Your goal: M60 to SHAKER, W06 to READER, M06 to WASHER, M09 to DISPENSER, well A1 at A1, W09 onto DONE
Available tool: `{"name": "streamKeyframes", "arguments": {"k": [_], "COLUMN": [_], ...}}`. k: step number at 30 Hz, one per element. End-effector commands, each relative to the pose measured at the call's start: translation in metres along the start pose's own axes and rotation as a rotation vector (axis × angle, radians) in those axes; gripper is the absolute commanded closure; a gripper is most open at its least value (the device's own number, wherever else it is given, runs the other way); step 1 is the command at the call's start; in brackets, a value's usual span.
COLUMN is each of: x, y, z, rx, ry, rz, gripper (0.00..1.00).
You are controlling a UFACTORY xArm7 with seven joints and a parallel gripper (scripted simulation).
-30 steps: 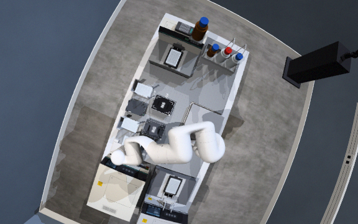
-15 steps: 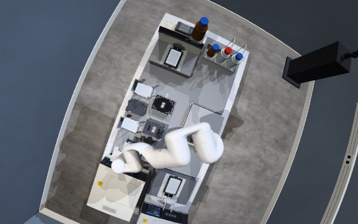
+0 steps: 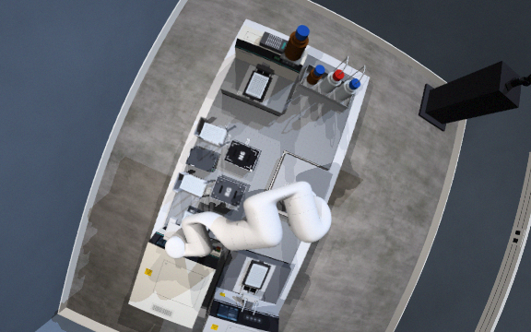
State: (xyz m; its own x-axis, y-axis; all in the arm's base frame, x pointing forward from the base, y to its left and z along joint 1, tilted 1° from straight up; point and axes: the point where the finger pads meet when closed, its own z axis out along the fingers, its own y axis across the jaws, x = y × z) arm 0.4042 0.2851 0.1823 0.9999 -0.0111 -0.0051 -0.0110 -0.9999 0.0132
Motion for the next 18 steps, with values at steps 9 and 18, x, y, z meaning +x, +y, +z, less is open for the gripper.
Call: {"name": "streamKeyframes", "arguments": {"k": [9, 18], "x": [0.001, 0.001], "y": [-0.001, -0.001], "z": [0.005, 0.014], "rx": [0.002, 0.002], "ry": [0.004, 0.004], "rz": [0.000, 0.000], "gripper": [1.00, 1.00]}}
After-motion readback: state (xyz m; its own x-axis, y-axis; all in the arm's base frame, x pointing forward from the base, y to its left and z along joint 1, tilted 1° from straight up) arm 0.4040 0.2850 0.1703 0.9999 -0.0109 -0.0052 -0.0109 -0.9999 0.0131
